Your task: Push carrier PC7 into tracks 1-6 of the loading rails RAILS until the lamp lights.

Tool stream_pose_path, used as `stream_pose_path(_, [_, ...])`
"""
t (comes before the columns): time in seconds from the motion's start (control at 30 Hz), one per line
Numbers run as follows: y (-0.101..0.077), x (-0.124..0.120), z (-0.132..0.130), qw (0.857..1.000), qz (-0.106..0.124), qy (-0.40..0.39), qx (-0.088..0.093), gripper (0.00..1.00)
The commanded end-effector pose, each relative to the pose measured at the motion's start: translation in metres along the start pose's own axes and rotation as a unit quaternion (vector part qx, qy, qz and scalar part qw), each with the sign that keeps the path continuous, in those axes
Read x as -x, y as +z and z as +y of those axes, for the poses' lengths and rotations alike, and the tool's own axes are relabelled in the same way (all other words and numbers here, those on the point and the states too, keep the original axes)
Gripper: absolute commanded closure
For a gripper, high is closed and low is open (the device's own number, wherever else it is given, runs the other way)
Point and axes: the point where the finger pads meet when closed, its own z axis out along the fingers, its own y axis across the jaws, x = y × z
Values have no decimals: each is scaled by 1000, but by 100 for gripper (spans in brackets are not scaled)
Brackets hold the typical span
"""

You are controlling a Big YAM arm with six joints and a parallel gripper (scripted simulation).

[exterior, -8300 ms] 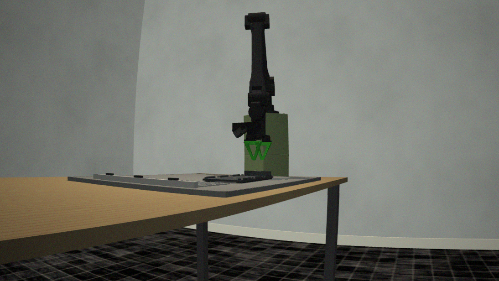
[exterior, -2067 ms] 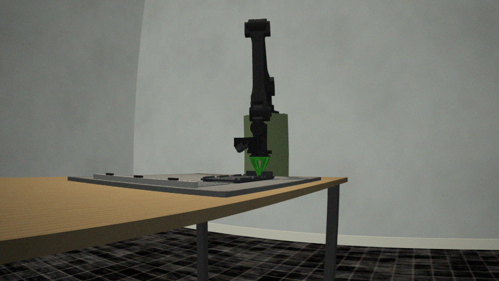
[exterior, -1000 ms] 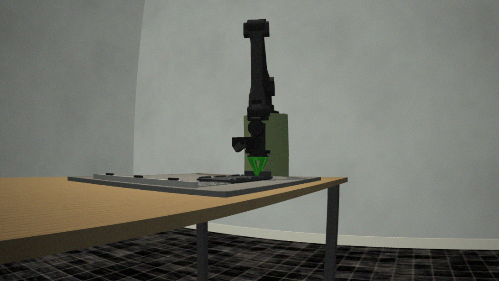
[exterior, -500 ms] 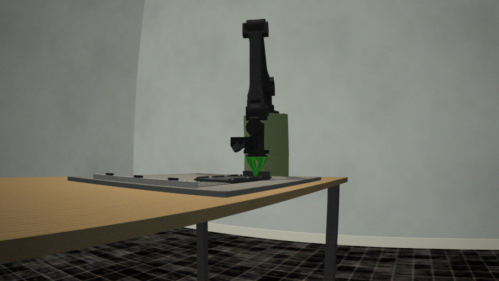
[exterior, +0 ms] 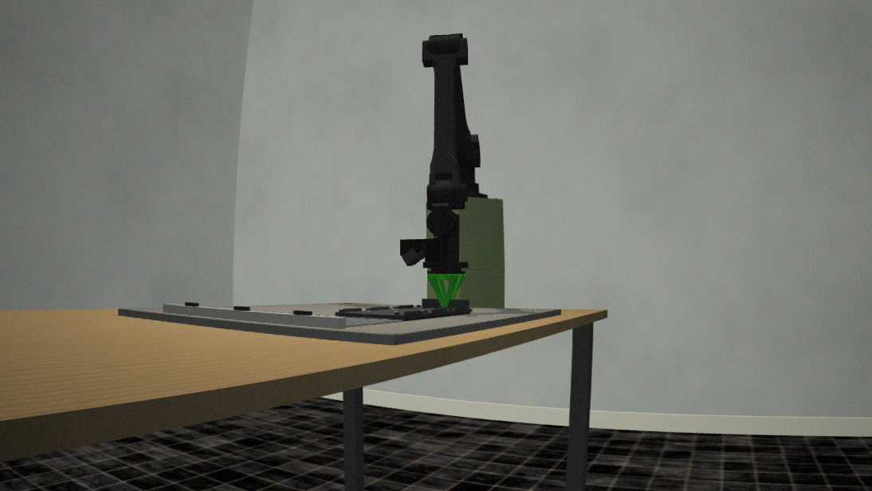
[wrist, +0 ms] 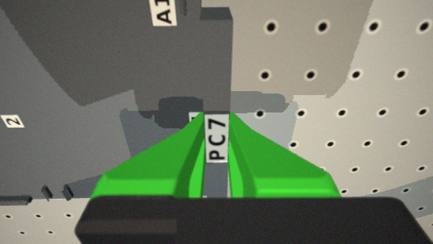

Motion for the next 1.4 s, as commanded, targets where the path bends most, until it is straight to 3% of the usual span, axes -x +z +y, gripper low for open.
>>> stream_pose_path(0.0, [-1, 2, 26, 1000, 3, 3, 14, 100])
stream_pose_path(0.27, [0, 3, 31, 1000, 2, 3, 13, 100])
stream_pose_path(0.3, [-2, 1, 37, 1000, 5, 4, 21, 100])
stream_pose_path(0.4, [0, 3, 35, 1000, 2, 3, 12, 100])
stream_pose_path(1.37, [-1, 3, 63, 1000, 3, 3, 15, 100])
